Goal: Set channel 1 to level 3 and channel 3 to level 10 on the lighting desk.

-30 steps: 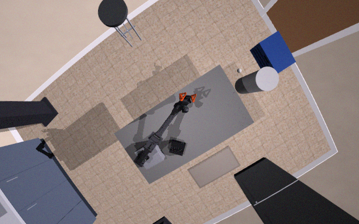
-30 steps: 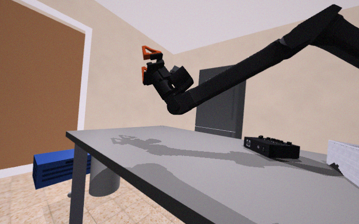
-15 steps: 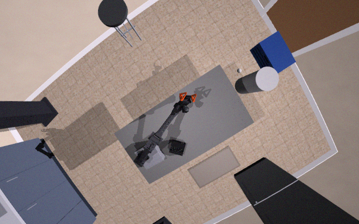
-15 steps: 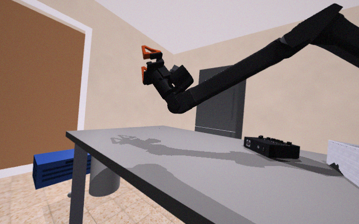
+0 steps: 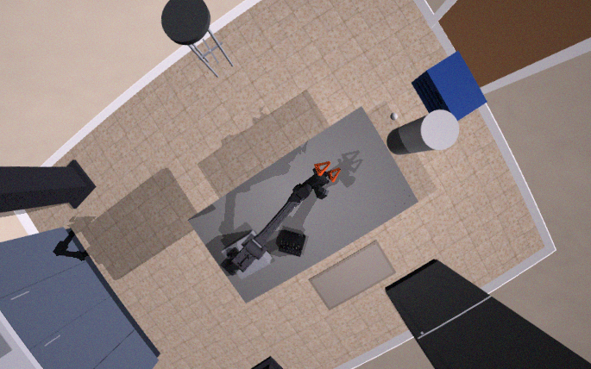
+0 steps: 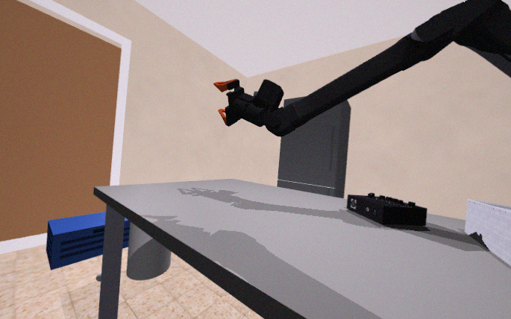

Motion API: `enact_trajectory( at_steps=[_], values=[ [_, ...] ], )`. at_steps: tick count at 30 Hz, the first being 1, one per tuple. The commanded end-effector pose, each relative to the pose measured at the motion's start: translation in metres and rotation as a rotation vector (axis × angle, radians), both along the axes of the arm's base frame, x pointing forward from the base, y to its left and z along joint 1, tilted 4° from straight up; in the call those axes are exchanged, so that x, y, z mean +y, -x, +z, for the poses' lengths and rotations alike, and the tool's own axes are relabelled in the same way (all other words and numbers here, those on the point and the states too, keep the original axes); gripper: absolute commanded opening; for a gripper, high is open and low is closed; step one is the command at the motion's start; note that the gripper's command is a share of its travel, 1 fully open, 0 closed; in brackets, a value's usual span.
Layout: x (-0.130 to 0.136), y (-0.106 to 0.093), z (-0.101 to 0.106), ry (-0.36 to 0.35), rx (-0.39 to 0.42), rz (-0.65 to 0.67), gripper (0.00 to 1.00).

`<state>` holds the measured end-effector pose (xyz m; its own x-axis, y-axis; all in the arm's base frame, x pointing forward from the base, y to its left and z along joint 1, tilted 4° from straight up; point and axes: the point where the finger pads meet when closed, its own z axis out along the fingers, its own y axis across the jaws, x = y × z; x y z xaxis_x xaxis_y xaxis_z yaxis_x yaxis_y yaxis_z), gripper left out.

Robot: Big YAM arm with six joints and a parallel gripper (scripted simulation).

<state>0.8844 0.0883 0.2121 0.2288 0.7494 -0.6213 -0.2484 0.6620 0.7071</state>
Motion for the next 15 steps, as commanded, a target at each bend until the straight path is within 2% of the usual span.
enact_trajectory(
  at_steps=[1, 3, 4, 6, 7, 8, 9, 10, 12, 14, 15],
  values=[
    [-0.047, -0.004, 0.017, -0.032, 0.116, -0.027, 1.0],
    [-0.085, 0.004, 0.002, -0.057, 0.264, -0.061, 1.0],
    [-0.085, 0.004, 0.002, -0.057, 0.264, -0.061, 1.0],
    [-0.125, 0.023, -0.015, -0.093, 0.422, -0.102, 1.0],
    [-0.125, 0.023, -0.015, -0.093, 0.422, -0.102, 1.0],
    [-0.145, 0.036, -0.024, -0.115, 0.503, -0.125, 1.0],
    [-0.145, 0.036, -0.024, -0.115, 0.503, -0.125, 1.0],
    [-0.164, 0.052, -0.034, -0.139, 0.584, -0.149, 1.0],
    [-0.164, 0.052, -0.034, -0.139, 0.584, -0.149, 1.0],
    [-0.2, 0.091, -0.054, -0.197, 0.748, -0.2, 1.0],
    [-0.2, 0.091, -0.054, -0.197, 0.748, -0.2, 1.0]
  ],
)
